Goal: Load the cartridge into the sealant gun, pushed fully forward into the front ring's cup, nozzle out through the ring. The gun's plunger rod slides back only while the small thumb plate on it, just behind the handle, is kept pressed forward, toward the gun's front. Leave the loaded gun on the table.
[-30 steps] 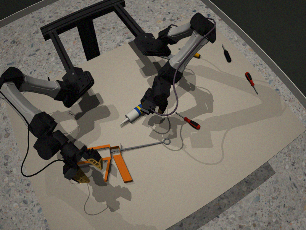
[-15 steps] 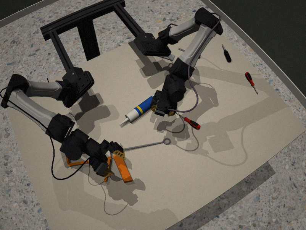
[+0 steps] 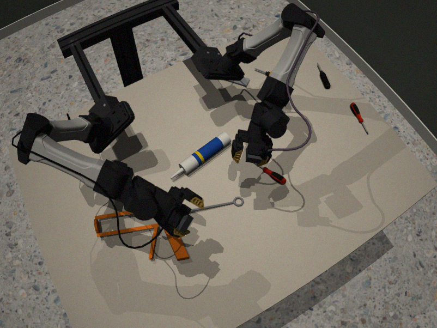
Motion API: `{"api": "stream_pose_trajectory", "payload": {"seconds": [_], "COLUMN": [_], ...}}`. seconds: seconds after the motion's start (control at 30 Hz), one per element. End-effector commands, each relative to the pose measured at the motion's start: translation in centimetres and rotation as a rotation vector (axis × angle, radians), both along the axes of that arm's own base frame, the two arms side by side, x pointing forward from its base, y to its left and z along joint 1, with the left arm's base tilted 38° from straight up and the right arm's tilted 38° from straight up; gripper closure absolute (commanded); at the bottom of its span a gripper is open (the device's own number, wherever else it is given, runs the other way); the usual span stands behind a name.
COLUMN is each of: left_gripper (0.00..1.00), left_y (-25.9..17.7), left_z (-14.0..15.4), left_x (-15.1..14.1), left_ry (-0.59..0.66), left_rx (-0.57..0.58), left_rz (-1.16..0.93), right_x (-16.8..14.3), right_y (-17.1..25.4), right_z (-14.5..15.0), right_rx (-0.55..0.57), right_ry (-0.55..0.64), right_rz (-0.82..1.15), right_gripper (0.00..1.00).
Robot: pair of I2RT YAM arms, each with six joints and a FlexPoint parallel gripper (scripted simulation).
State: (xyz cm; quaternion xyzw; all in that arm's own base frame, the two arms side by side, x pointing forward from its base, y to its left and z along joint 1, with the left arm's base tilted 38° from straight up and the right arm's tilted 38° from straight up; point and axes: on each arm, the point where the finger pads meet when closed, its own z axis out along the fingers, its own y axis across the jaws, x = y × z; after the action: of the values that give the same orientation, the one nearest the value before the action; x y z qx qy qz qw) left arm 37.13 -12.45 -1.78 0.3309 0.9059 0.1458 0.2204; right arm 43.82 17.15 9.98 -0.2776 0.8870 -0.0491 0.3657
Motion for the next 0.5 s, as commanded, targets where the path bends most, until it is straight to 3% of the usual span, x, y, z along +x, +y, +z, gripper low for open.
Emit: {"api": "stream_pose_trajectory", "payload": {"seconds": [0.0, 0.2, 0.47], "left_gripper": [0.32, 0.32, 0.32], "left_y": [-0.4, 0.0, 1.0], "left_z": [3.3, 5.0, 10.1], "left_x": [2.5, 3.3, 5.3], "left_ry": [-0.098, -0.138, -0.263], "left_rx": [-0.102, -0.149, -0.25], "left_rz": [0.045, 0.075, 0.128], "right_x": [-1.0, -1.9, -4.3], "right_y": [1.8, 2.7, 4.8], "right_z": [-2.8, -5.3, -10.4], "right_rx": [-0.08, -0.137, -0.253], "right_ry": [0.068, 0.12, 0.22], "right_rz": [0.056, 0.094, 0.19], "right_gripper": [0.26, 0.26, 0.26]}}
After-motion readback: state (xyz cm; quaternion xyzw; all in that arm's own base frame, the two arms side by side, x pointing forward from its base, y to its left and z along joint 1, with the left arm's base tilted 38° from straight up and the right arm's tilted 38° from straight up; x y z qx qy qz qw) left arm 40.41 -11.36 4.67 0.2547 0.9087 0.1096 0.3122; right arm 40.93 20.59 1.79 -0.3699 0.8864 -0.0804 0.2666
